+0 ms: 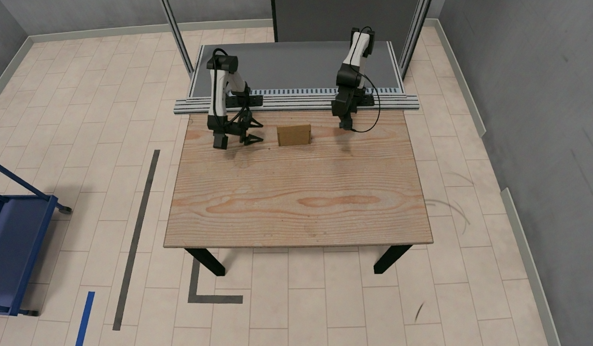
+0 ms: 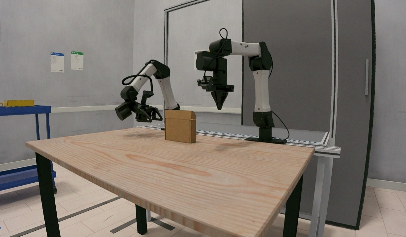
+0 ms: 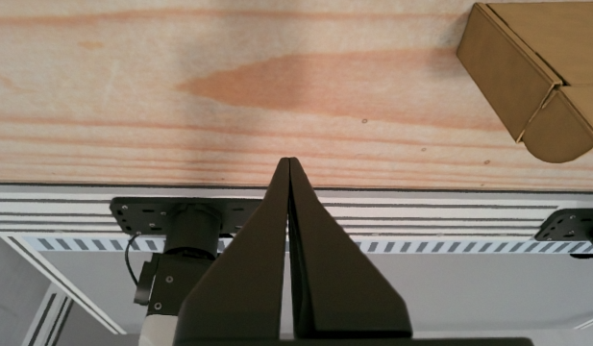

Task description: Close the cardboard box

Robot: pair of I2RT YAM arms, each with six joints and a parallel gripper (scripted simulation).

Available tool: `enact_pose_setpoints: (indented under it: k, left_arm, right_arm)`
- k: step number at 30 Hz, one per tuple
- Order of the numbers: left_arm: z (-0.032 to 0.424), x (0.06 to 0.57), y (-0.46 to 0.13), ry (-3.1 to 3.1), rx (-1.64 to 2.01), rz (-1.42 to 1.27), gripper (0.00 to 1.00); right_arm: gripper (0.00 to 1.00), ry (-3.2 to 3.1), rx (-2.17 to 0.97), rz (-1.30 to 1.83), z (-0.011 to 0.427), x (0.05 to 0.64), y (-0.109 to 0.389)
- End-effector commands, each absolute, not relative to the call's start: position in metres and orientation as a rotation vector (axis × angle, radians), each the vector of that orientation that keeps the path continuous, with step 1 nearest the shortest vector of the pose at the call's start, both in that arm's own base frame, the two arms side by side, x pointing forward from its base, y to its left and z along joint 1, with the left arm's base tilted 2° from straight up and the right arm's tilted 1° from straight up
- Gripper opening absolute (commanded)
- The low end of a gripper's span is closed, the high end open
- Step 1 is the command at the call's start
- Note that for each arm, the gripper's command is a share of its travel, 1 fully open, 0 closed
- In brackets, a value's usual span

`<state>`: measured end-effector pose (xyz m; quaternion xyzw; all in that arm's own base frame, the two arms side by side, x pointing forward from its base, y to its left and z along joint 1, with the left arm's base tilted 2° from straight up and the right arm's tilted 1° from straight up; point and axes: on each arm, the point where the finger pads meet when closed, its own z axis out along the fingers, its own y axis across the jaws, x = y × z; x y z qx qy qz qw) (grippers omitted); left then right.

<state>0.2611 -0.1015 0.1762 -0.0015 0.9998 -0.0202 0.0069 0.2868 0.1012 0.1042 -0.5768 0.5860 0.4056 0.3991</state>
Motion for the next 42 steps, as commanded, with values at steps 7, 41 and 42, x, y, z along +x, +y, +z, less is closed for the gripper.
enact_pose_setpoints:
  k: [7,41,42]
  left_arm:
    - [0.18,0.261,-0.1,3.117,-0.009,-0.068,0.01]
    - [0.18,0.261,-0.1,3.117,-0.009,-0.068,0.01]
    - [0.18,0.261,-0.1,3.117,-0.009,-0.068,0.01]
  right_arm:
    - [0.8,1.431,-1.457,1.05,0.098,0.29,0.1]
    - [0.8,1.426,-1.464,1.053,0.088,0.283,0.118]
    - [0.8,1.417,-1.471,1.031,0.095,0.283,0.12]
